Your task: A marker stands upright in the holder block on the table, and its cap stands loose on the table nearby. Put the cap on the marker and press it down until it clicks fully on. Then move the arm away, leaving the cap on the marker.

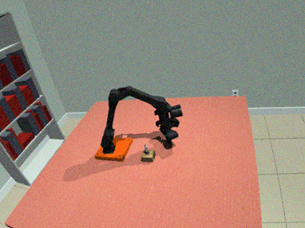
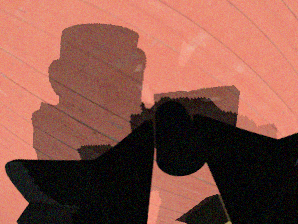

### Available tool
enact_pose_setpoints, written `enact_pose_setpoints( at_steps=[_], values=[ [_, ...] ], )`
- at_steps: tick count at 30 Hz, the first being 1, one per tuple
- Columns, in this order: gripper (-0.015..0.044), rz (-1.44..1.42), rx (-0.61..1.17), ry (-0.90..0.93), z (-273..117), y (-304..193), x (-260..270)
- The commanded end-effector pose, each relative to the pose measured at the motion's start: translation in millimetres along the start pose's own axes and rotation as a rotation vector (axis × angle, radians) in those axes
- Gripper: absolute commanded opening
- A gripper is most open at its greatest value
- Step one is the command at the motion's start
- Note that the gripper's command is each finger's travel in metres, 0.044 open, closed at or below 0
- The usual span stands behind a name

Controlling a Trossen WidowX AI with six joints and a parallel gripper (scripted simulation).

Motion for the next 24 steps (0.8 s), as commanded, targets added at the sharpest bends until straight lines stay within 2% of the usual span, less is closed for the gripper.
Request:
enact_pose_setpoints(
  at_steps=[1,7,10,24],
  values=[
    [0.0106,0.002,0.005,-0.001,2,-1,0],
    [0.0066,0.002,0.005,-0.001,2,-1,0],
    [0.0000,0.002,0.004,-0.001,-2,-1,0],
    [0.0000,0.002,0.004,-0.001,-41,1,0]
  ],
)
Point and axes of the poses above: the point midway between the two fingers, 35 mm back from their tips, its own z axis out along the fingers, its own x axis across the jaws, y = z × x, the point moved 7 cm from there along -z, back along the fingers, and after that the axes turned 4 degrees about -z, right-handed, at the moved point
